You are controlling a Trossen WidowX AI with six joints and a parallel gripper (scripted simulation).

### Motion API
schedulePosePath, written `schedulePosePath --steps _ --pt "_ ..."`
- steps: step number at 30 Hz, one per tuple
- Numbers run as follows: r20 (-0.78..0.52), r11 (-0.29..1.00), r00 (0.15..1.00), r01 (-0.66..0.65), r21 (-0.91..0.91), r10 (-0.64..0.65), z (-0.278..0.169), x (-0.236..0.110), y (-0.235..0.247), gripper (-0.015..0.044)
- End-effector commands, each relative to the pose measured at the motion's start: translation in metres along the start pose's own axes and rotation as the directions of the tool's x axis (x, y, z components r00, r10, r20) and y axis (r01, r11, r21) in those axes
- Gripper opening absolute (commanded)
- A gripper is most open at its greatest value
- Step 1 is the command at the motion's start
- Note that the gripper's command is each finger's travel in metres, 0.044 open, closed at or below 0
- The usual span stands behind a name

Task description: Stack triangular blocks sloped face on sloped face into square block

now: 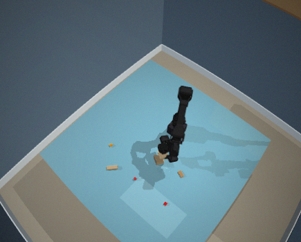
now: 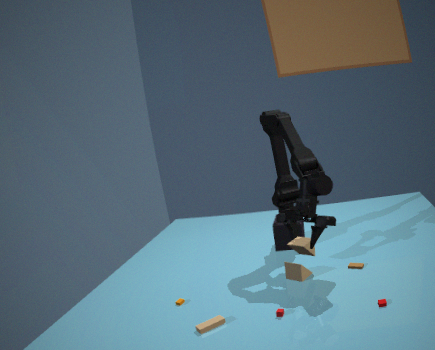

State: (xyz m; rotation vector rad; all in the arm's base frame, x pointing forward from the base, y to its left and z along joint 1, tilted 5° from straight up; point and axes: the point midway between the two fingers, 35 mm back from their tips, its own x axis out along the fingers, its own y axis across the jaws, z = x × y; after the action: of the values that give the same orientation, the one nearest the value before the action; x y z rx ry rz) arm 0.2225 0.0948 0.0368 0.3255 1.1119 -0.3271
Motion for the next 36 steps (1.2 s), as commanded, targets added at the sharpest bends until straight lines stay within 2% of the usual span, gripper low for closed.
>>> schedulePosePath --steps 1,6,36 --pt "0.0 1.0 1.0 -0.004 -0.001 0.004 0.0 0.013 0.0 0.0" --pt "0.001 1.0 1.0 -0.003 -0.001 0.003 -0.001 0.028 -0.001 0.0" --pt "0.003 1.0 1.0 -0.007 -0.004 0.007 -0.001 0.029 -0.001 0.0"
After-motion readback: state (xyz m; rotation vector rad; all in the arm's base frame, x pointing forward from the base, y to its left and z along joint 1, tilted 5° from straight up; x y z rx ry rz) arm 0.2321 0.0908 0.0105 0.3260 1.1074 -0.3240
